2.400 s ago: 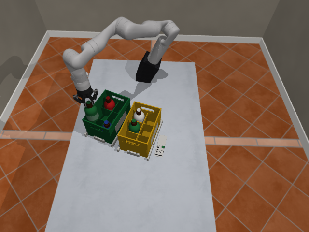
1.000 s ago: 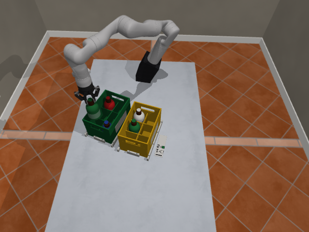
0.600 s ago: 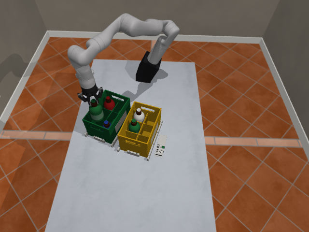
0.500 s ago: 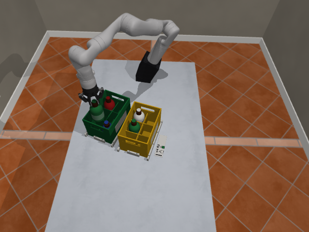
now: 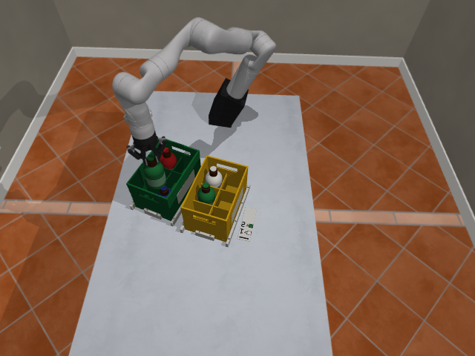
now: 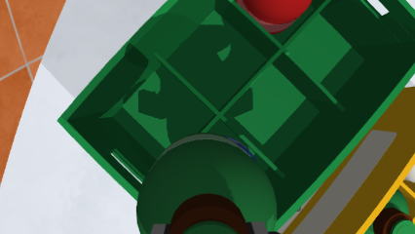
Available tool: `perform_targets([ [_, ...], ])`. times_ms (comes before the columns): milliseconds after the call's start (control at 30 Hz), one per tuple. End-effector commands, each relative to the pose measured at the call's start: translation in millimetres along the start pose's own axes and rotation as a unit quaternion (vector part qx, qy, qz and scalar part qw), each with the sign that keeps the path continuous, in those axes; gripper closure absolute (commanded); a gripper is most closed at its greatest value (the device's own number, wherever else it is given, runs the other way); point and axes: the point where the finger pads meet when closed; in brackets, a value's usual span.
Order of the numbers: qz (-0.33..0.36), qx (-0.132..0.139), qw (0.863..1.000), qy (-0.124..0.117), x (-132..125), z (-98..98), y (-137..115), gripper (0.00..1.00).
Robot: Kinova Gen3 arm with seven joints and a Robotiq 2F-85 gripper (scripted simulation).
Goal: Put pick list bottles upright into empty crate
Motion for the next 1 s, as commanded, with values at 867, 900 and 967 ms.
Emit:
perform_targets([
  [867, 0.000, -0.001, 1.000, -0.001, 41.8, -1.9, 32.8, 0.90],
  [900, 0.000, -0.001, 1.000, -0.001, 43.4, -1.9, 34.0, 0.90],
  [967, 0.000, -0.001, 1.000, -0.001, 46.6, -1.9, 36.4, 0.90],
])
Point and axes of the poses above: the point where the finger pads meet when closed, its own z axis out along the fingers, its own x axis across the jaws, y = z × x, and after that the axes turned 9 degrees about z, right-handed
